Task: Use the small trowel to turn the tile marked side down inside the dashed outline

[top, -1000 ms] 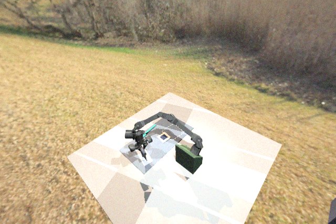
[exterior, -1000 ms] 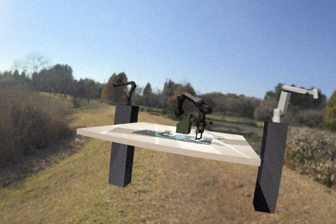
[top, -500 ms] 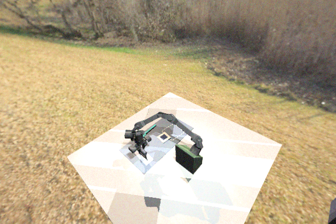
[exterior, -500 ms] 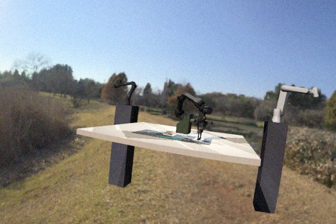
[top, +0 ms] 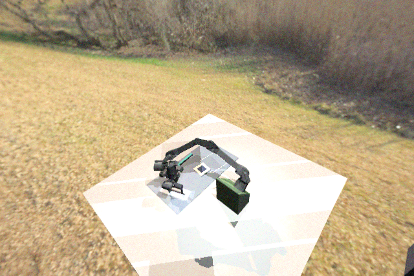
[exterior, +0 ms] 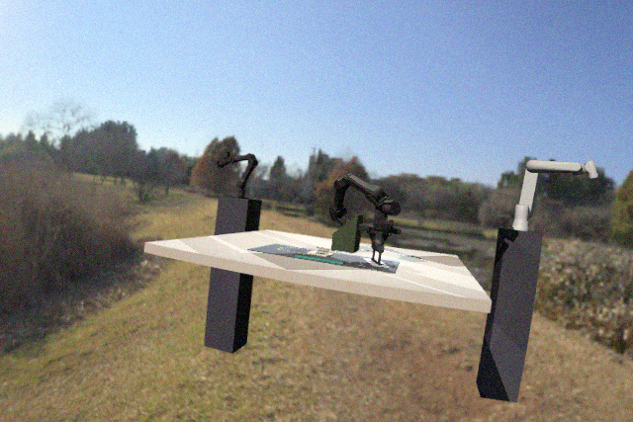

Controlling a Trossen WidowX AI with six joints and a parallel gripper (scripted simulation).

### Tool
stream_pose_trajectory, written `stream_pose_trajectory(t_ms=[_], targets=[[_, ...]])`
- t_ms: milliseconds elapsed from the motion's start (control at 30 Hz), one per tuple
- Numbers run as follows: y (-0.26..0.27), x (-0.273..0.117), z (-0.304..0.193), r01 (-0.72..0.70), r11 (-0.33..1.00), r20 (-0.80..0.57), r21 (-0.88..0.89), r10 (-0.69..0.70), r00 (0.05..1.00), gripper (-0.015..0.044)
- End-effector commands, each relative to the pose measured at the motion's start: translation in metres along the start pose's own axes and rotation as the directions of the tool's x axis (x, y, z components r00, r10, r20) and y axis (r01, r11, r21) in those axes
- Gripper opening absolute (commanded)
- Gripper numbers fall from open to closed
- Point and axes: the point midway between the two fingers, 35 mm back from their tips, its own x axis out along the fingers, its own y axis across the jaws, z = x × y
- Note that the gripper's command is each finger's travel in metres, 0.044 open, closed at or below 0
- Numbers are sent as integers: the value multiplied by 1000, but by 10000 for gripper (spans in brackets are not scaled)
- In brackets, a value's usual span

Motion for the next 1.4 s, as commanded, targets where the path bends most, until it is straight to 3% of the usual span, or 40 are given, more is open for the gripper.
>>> stream_pose_trajectory(t_ms=[0,500,733,933,1367], targets=[[-1,1,-1,8,990,-4,-137,-8,1000,130],[-1,1,-1,5,850,-4,-526,-8,1000,130],[-1,1,-1,5,848,-4,-530,-8,1000,130],[-1,1,-1,5,848,-4,-530,-8,1000,270],[-1,1,-1,5,848,-4,-530,-8,1000,270]])
